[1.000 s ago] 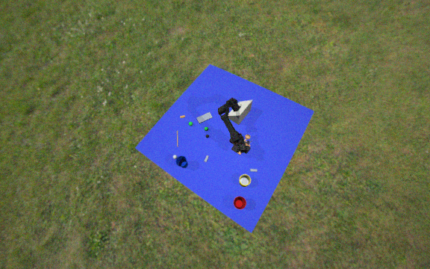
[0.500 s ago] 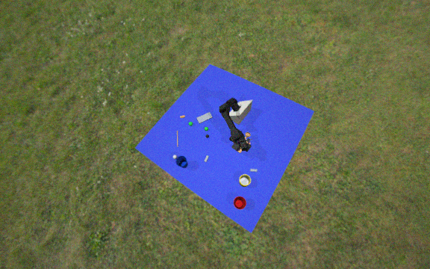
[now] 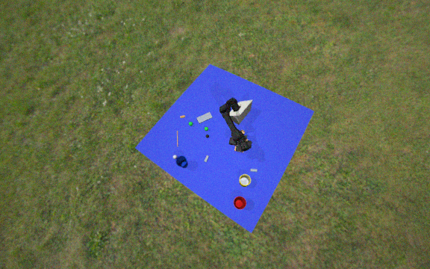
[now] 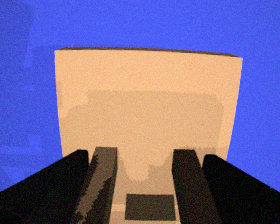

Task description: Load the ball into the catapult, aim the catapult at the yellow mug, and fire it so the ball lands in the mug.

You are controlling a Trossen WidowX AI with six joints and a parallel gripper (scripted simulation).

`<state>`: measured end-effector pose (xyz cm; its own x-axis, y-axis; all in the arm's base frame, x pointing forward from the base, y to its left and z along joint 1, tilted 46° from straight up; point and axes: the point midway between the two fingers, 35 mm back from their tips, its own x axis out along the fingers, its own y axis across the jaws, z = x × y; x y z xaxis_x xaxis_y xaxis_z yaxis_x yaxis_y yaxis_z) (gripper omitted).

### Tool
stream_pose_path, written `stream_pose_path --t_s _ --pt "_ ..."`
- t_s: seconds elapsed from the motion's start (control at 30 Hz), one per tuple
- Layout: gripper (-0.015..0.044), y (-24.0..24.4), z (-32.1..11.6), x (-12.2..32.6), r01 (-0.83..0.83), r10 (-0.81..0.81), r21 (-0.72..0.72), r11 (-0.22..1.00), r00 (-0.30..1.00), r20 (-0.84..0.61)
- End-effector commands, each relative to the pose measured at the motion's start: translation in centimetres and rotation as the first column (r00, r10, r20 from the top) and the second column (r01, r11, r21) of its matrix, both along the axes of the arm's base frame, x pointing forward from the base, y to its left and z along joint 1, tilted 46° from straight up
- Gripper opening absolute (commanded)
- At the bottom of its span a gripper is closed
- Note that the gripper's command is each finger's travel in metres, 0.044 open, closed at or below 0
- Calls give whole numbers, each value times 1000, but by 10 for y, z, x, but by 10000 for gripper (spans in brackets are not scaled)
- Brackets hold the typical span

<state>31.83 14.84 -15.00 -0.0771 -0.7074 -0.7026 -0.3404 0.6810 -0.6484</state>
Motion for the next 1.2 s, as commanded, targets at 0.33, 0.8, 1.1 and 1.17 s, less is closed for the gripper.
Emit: stream_pose_path --t_s 0.33,0.8,1.1,1.17 --pt "0 16 -6 0 -192 198 52 980 965 -173" --pt "0 6 -20 -2 -192 198 52 980 965 -173" --pt "0 -4 -31 -2 -192 198 51 980 965 -173" --pt "0 -7 -33 -3 -192 198 51 980 965 -173"
